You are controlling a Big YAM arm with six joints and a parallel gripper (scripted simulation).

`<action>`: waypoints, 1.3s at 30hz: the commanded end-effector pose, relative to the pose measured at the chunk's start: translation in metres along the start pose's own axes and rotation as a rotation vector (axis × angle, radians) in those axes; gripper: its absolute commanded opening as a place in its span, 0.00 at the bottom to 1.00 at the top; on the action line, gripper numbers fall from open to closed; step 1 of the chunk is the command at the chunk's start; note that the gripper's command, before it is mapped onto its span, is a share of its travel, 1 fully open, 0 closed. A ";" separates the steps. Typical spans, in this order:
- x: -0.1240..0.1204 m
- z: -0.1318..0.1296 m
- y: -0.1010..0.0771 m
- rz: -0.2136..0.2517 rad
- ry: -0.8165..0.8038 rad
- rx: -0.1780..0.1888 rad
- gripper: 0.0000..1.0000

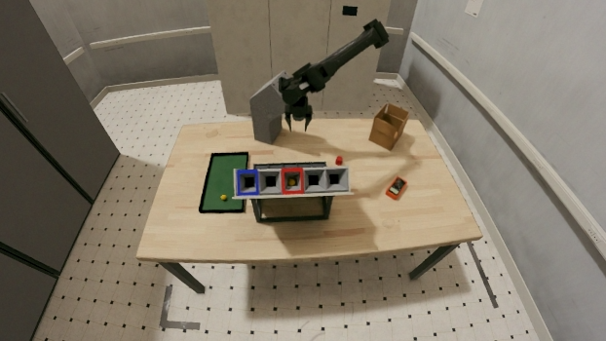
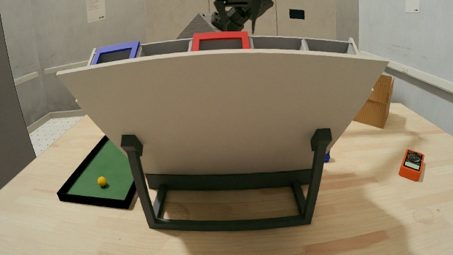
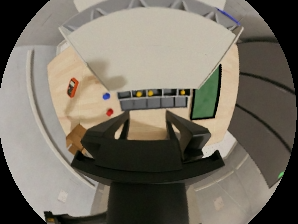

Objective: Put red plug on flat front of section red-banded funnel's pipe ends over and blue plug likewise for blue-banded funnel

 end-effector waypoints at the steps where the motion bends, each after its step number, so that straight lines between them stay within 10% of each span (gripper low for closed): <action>1: -0.020 -0.018 0.012 0.079 -0.069 0.003 0.59; 18: -0.049 -0.036 0.029 0.168 -0.070 -0.003 0.59; 39: -0.040 -0.034 0.025 0.144 -0.062 -0.011 0.59</action>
Point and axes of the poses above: the point where the finger pads meet when closed, its own y axis out along the fingers, its own z axis across the jaws, x = y × z, the point moved 2 cm from there along -y, back along the fingers, and after that the axes turned 2 degrees about y, right-handed, at the moved point
